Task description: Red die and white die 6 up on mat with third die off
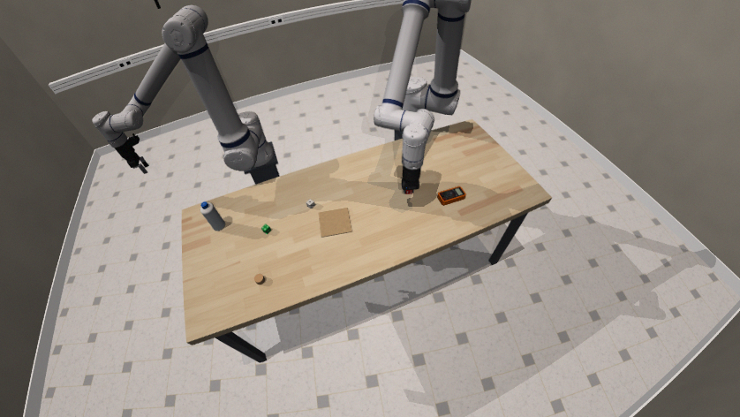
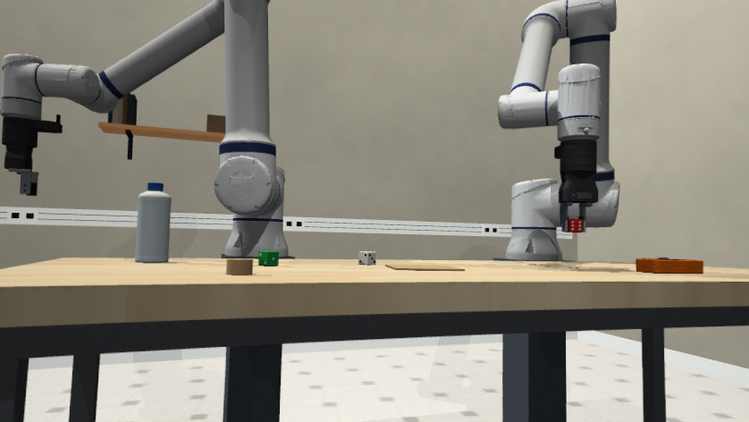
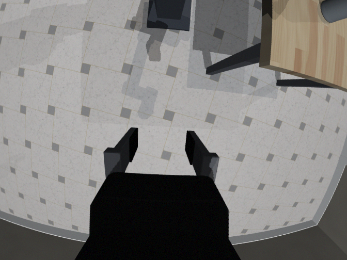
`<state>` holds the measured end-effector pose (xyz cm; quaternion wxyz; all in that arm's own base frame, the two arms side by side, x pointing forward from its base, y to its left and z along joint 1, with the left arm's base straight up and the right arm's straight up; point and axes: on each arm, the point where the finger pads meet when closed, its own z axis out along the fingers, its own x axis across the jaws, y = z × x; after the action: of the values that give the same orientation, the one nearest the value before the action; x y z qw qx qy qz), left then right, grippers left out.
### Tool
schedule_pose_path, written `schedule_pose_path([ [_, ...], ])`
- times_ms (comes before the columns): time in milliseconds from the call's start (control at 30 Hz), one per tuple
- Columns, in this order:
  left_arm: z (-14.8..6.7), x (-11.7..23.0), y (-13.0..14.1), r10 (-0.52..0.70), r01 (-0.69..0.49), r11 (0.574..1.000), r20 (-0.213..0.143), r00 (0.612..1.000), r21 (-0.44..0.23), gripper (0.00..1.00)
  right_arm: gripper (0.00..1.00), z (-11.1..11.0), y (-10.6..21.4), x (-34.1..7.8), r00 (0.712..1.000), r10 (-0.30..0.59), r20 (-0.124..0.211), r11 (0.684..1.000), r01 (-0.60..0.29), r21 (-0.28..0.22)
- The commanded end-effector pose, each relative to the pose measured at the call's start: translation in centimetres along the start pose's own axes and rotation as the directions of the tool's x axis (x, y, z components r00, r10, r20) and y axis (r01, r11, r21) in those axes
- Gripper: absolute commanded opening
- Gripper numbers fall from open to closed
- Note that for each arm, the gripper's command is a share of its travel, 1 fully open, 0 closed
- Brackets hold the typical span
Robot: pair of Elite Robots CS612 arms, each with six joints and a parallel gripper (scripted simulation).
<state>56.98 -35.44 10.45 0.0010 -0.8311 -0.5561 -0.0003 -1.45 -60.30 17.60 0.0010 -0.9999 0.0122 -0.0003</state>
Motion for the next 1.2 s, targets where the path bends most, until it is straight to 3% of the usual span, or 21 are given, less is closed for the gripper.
schedule_pose_path([
  [0, -0.06, 0.1, 0.19, 0.063, -0.063, 0.998, 0.001, 0.998, -0.001, 0.57, 1.0, -0.1, 0.08, -0.02, 1.0, 0.0, 0.0, 1.0, 0.0, -0.002],
  [267, -0.02, 0.25, 0.34, 0.135, -0.135, 0.991, 0.001, 0.991, -0.002, 0.57, 1.0, -0.1, 0.08, -0.02, 1.0, 0.0, 0.0, 1.0, 0.0, -0.002],
  [933, 0.0, 0.29, 0.4, 0.158, -0.158, 0.987, 0.001, 0.987, -0.003, 0.57, 1.0, -0.1, 0.08, -0.02, 1.0, 0.0, 0.0, 1.0, 0.0, -0.002],
  [1167, 0.06, 0.28, 0.41, 0.158, -0.158, 0.987, 0.001, 0.987, -0.035, 0.57, 1.0, -0.1, 0.08, -0.02, 1.0, 0.0, 0.0, 1.0, 0.0, -0.002],
])
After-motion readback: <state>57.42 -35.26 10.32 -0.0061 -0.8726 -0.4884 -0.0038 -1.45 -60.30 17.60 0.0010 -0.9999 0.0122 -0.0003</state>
